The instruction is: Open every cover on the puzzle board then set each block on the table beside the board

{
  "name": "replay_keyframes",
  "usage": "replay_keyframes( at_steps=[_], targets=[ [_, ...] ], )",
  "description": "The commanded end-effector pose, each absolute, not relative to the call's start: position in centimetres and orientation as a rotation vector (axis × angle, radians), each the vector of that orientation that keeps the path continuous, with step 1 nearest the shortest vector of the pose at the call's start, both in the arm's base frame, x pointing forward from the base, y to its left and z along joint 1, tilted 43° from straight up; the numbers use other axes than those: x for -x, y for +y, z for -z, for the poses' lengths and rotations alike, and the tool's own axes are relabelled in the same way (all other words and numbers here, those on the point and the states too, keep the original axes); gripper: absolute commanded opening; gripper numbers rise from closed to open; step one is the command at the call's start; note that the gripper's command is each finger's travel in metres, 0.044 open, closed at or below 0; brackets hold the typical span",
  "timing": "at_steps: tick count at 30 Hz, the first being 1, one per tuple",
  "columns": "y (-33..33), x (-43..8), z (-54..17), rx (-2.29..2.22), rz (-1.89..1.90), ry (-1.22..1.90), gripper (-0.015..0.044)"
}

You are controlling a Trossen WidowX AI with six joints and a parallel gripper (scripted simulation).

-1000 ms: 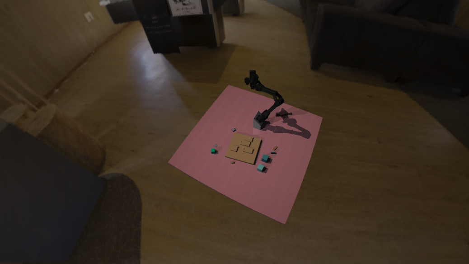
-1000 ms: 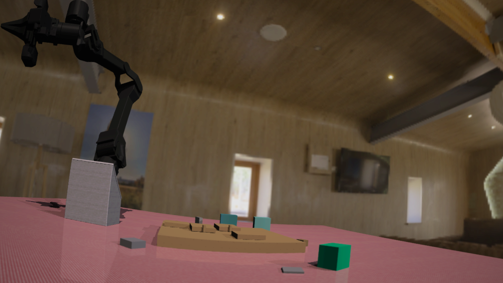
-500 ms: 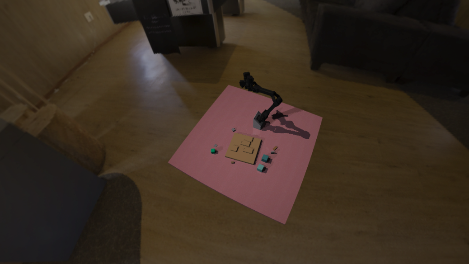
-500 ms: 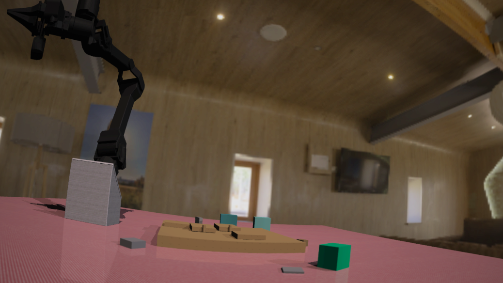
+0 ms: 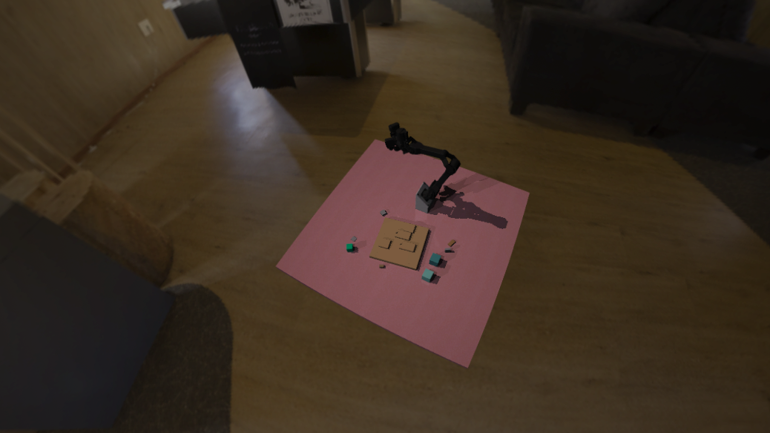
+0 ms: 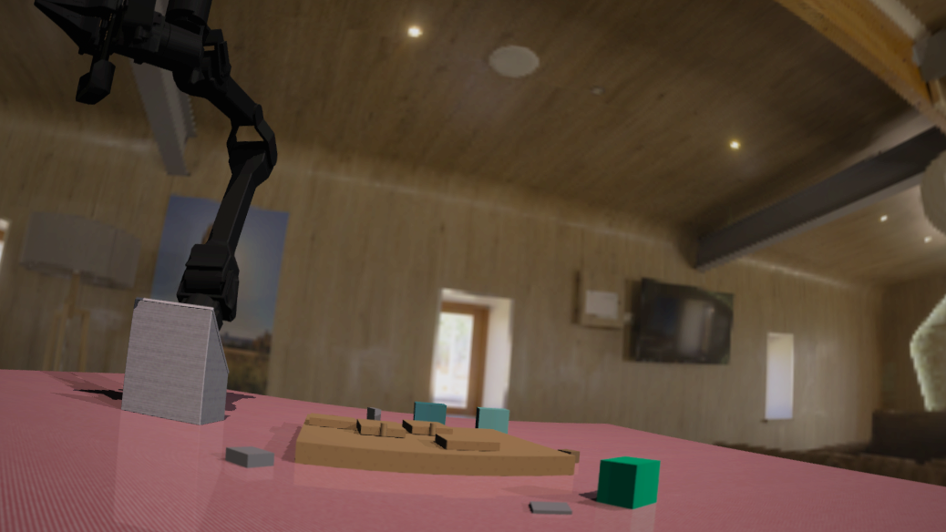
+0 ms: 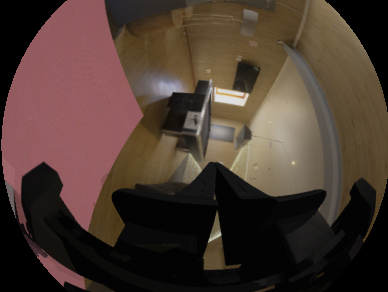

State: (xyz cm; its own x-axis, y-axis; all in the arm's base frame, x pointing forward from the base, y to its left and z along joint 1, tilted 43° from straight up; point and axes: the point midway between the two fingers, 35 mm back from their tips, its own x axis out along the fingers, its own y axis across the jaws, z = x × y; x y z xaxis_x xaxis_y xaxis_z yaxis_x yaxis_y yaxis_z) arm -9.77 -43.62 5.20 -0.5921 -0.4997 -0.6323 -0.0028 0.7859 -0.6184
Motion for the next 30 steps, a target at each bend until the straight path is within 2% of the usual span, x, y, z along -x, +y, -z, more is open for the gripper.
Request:
replay_keyframes(
  at_steps=[1,30],
  targets=[
    [-43.8,8.1,-4.3,0.384,0.685,2.074,0.0],
    [-43.2,-5.9,0.3,0.451,0.395,1.797,0.0]
  ],
)
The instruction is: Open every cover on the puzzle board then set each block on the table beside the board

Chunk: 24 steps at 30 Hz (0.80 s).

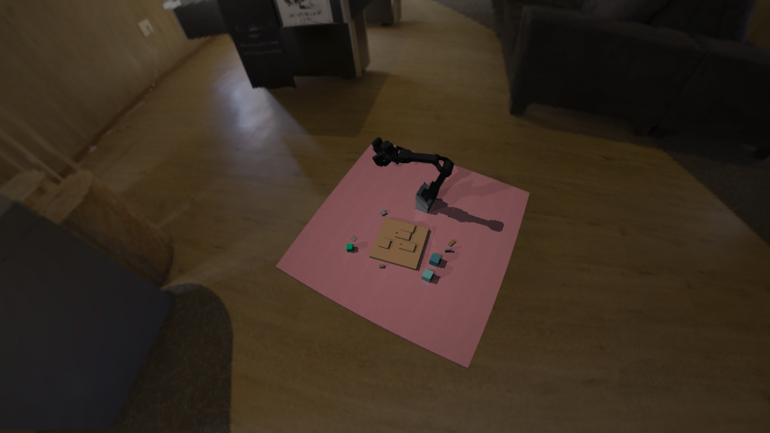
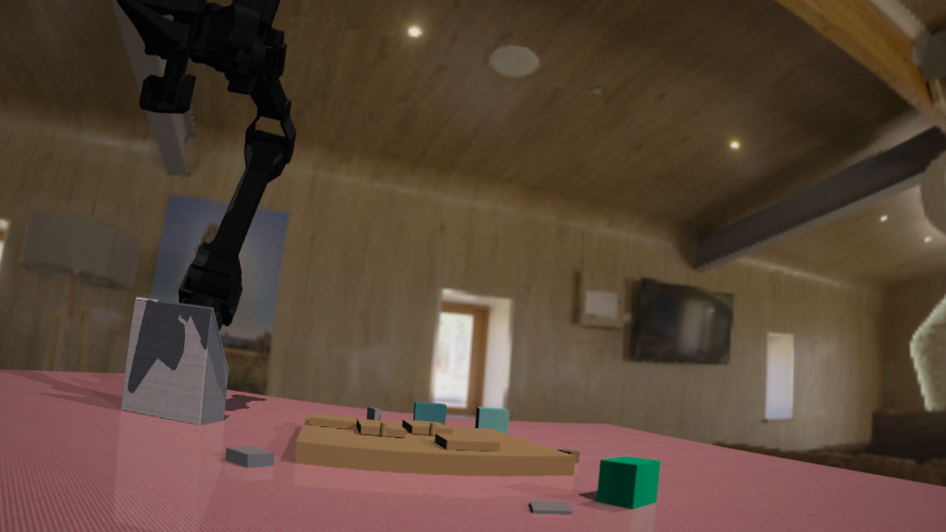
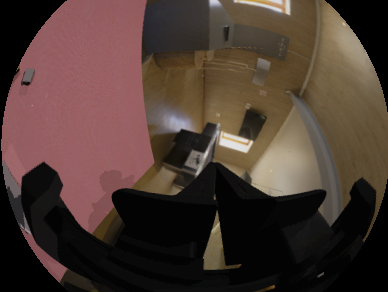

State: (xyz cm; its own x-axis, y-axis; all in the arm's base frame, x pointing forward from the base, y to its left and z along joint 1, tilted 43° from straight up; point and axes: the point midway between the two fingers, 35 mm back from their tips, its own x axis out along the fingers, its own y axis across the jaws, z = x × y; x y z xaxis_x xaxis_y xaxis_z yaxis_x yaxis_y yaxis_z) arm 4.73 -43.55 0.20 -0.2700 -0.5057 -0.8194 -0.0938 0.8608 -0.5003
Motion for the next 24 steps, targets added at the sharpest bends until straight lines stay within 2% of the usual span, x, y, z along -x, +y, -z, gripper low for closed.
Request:
replay_keyframes(
  at_steps=[1,24],
  targets=[
    [-43.1,-6.4,0.4,0.452,0.386,1.788,0.0],
    [-38.3,-16.9,3.7,0.411,0.116,1.604,0.0]
  ],
)
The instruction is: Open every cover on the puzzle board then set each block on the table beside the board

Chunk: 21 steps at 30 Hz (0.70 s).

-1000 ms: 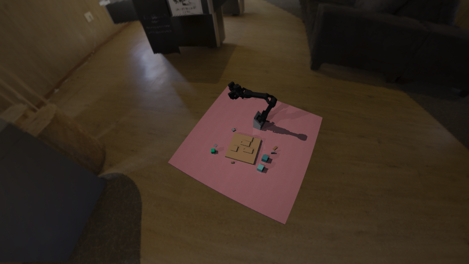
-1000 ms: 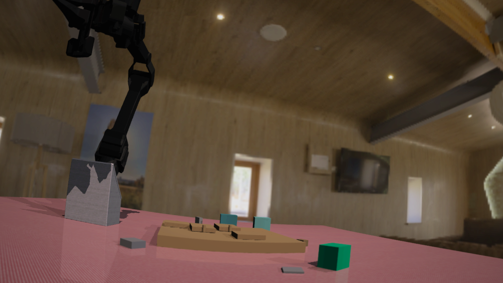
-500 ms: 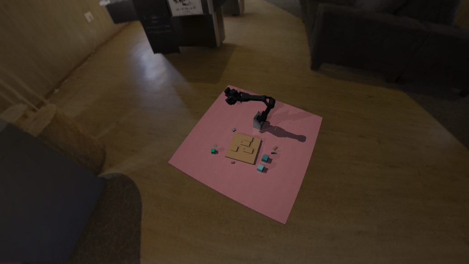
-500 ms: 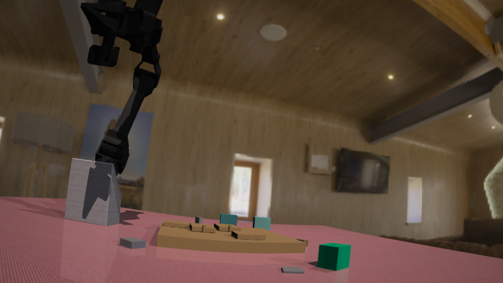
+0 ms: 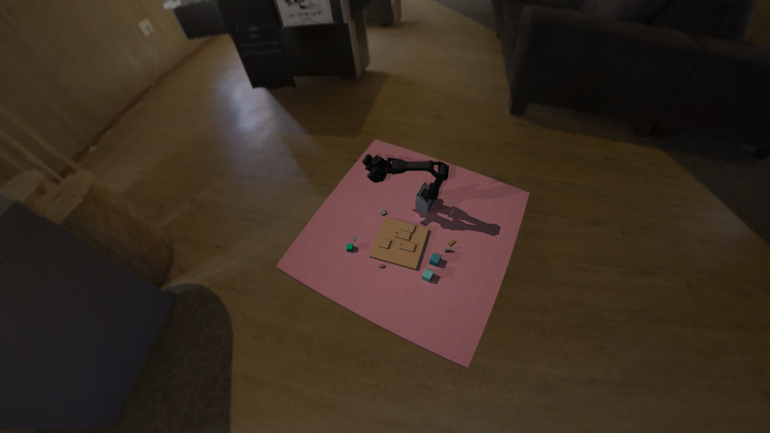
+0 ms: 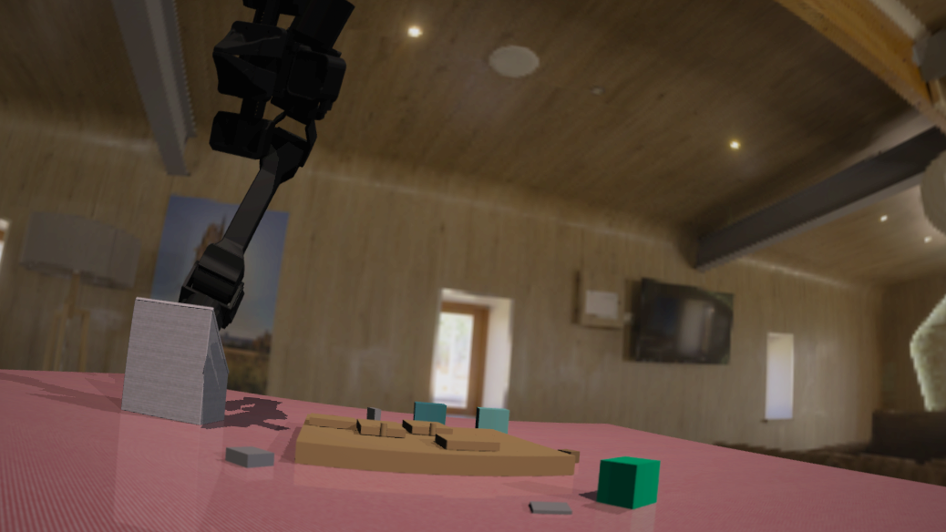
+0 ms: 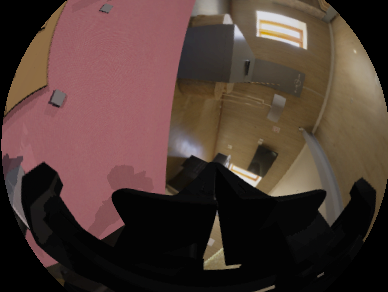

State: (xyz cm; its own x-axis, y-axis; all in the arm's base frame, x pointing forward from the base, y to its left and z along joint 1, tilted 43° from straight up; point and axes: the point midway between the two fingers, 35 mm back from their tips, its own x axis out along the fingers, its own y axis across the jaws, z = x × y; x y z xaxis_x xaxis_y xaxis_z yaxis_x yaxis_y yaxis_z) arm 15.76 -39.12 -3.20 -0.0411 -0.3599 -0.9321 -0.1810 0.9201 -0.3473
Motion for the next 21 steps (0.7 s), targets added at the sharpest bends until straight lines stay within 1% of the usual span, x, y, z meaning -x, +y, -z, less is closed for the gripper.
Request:
replay_keyframes(
  at_steps=[1,21],
  targets=[
    [-38.0,-17.3,3.9,0.408,0.104,1.597,0.0],
    [-31.1,-25.0,6.0,0.294,-0.145,1.469,0.0]
  ],
)
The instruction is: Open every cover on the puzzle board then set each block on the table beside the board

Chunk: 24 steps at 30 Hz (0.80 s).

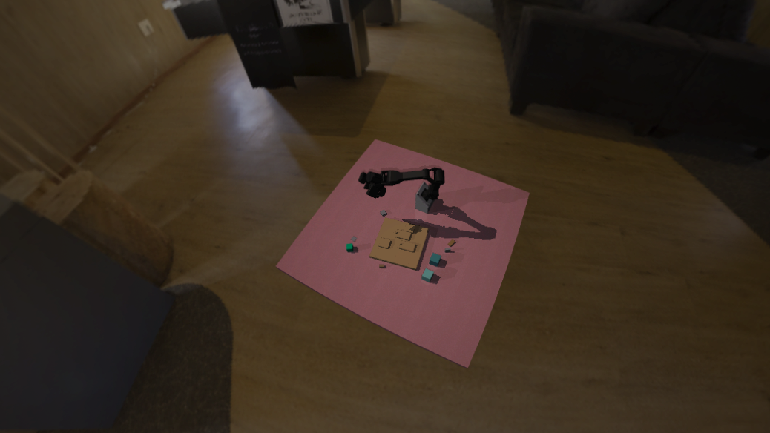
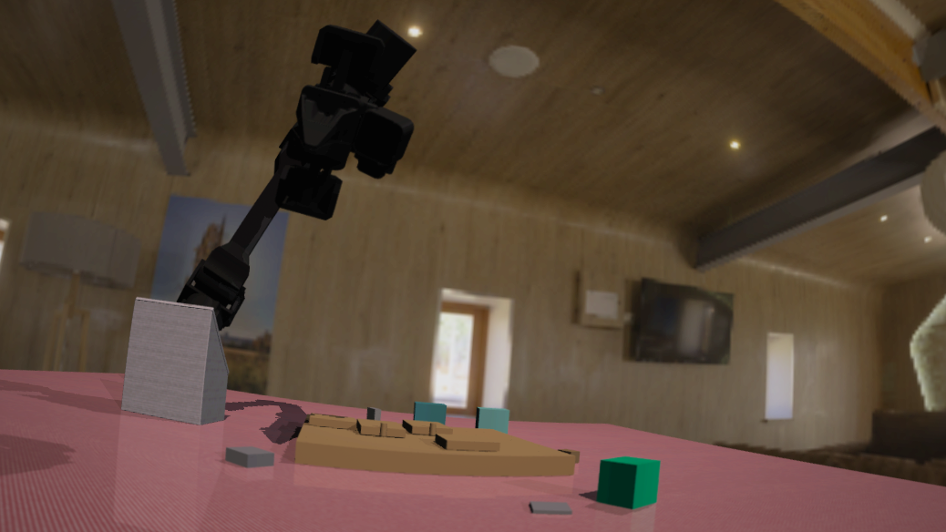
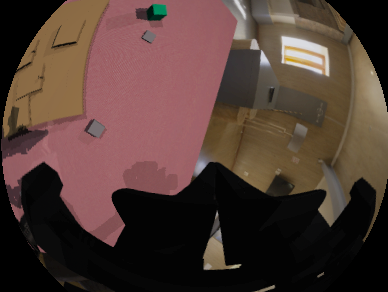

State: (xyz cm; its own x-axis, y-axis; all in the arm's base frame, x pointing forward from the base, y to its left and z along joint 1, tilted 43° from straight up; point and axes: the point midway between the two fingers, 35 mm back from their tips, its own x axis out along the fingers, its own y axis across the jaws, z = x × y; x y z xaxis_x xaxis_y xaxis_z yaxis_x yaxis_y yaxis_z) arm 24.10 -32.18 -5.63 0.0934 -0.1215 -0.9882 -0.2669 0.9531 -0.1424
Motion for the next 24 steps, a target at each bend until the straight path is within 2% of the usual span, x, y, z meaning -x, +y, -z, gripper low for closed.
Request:
replay_keyframes(
  at_steps=[1,24],
  targets=[
    [-30.6,-25.3,6.1,0.284,-0.158,1.463,0.0],
    [-20.0,-31.6,7.2,0.012,-0.45,1.379,0.0]
  ],
)
